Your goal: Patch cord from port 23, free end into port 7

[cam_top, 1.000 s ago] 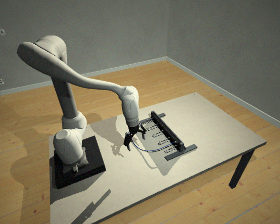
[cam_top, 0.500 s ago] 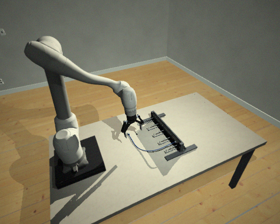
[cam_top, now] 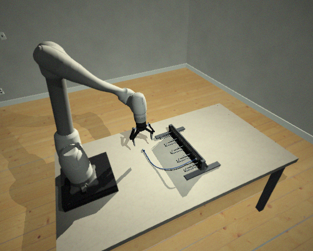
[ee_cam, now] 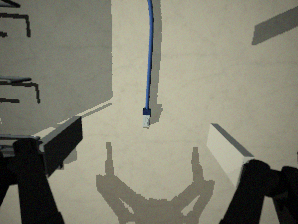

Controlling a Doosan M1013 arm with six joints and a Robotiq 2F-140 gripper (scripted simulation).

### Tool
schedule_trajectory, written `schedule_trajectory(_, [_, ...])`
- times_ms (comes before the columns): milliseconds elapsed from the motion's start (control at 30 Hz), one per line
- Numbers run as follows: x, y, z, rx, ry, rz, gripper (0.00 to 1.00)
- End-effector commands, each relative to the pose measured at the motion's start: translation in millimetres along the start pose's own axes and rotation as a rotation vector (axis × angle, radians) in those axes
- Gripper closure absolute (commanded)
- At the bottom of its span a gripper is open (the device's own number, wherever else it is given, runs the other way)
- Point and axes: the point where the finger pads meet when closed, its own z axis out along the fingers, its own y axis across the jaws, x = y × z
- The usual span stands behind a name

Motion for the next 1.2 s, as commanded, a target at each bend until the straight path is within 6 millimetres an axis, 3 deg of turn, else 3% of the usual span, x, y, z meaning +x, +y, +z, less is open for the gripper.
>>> schedule_trajectory(0, [-2.8,0.3,0.5,-0.001,0.001,0.002,0.00])
schedule_trajectory(133, [-2.9,0.3,0.5,-0.001,0.001,0.002,0.00])
schedule_trajectory(167, [-2.9,0.3,0.5,-0.001,0.001,0.002,1.00])
schedule_trajectory(1167, [-2.9,0.3,0.5,-0.001,0.001,0.002,1.00])
